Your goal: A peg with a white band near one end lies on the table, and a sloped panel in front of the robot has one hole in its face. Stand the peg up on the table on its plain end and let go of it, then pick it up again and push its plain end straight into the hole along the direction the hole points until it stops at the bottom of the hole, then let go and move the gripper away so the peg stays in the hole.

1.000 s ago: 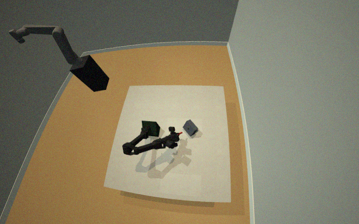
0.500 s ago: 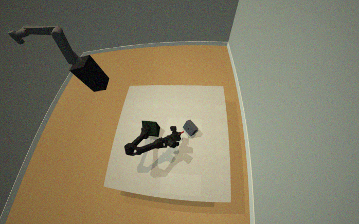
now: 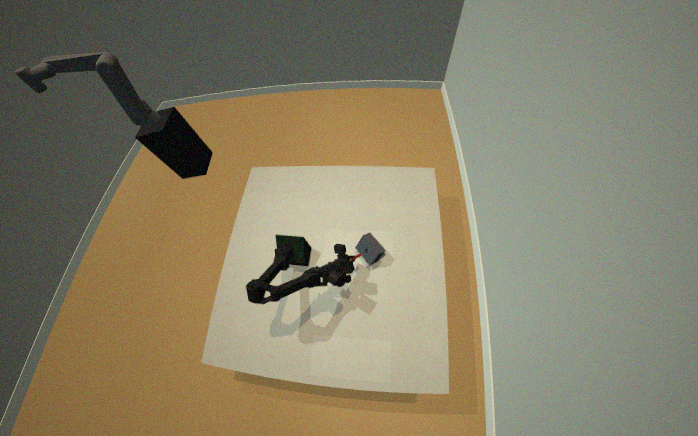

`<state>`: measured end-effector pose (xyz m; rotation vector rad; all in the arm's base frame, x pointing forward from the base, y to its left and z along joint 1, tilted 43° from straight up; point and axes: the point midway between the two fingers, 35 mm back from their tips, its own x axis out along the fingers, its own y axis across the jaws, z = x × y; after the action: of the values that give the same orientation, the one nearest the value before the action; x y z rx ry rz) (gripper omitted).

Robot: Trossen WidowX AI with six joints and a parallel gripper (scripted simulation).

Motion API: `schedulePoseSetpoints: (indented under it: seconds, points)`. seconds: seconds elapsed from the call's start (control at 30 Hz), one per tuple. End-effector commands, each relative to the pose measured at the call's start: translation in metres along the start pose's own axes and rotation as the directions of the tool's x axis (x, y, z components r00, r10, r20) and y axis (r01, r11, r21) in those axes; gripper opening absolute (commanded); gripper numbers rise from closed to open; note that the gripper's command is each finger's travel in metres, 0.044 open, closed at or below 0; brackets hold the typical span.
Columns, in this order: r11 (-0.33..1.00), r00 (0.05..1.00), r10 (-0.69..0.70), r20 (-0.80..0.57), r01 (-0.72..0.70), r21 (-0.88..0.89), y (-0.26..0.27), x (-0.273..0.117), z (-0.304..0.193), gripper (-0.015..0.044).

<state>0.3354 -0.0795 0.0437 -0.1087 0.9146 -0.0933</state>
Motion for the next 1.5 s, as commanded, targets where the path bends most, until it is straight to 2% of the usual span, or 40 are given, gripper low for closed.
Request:
schedulePoseSetpoints:
  seconds: [0.0,1.47]
  points:
    - [1.0,1.0,0.011,0.001,-0.011,0.01,0.002,0.007,-0.002,0.0]
    - [1.0,0.999,0.024,0.03,-0.024,0.008,0.002,0.04,0.0,0.0]
